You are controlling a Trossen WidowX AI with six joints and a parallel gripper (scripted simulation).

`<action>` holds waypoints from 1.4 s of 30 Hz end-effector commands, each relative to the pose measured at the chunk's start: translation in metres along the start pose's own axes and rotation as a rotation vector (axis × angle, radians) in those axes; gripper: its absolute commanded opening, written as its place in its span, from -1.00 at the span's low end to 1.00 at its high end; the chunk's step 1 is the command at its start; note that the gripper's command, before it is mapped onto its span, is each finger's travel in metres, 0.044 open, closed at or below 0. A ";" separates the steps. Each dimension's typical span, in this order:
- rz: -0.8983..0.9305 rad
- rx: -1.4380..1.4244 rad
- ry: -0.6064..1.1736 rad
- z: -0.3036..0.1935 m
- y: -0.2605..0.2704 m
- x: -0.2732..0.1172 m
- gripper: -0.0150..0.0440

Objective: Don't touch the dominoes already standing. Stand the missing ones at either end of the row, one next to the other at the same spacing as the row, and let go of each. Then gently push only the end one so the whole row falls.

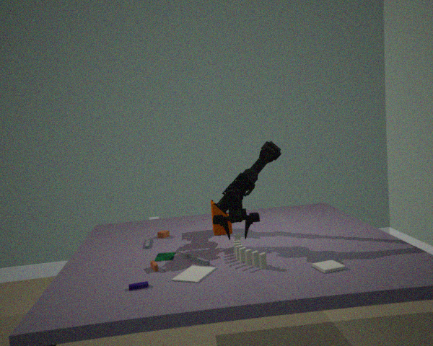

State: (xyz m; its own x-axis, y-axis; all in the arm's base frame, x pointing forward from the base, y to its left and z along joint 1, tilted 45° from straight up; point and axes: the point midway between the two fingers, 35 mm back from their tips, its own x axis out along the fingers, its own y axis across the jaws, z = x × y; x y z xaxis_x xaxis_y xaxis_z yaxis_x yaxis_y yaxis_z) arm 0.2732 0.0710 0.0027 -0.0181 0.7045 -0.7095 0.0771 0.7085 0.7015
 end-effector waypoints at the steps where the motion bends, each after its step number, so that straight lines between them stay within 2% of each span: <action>1: 0.003 0.004 -0.001 0.000 0.000 0.000 0.85; 3: 0.003 0.004 -0.001 0.000 0.000 0.000 1.00; 7: -0.001 0.004 -0.002 0.003 -0.001 -0.009 1.00; 13: -0.011 0.003 -0.002 0.005 -0.003 -0.106 1.00; 15: -0.007 0.002 0.001 0.001 -0.002 -0.127 1.00; 21: -0.006 0.001 0.001 0.000 -0.001 -0.130 1.00; 24: -0.006 -0.151 0.001 -0.003 -0.001 -0.124 0.73; 37: 0.000 -1.497 0.001 -0.035 -0.001 -0.070 -0.42; 38: 0.000 -1.548 0.001 -0.037 -0.001 -0.068 -0.49; 42: 0.001 -1.565 0.001 -0.037 -0.001 -0.067 -0.49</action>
State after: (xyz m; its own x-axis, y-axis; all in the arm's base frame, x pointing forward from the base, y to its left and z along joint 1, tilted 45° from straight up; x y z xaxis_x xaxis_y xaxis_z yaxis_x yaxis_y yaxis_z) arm 0.2492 0.0136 0.0605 -0.0273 0.6992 -0.7144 -0.8965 0.2990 0.3269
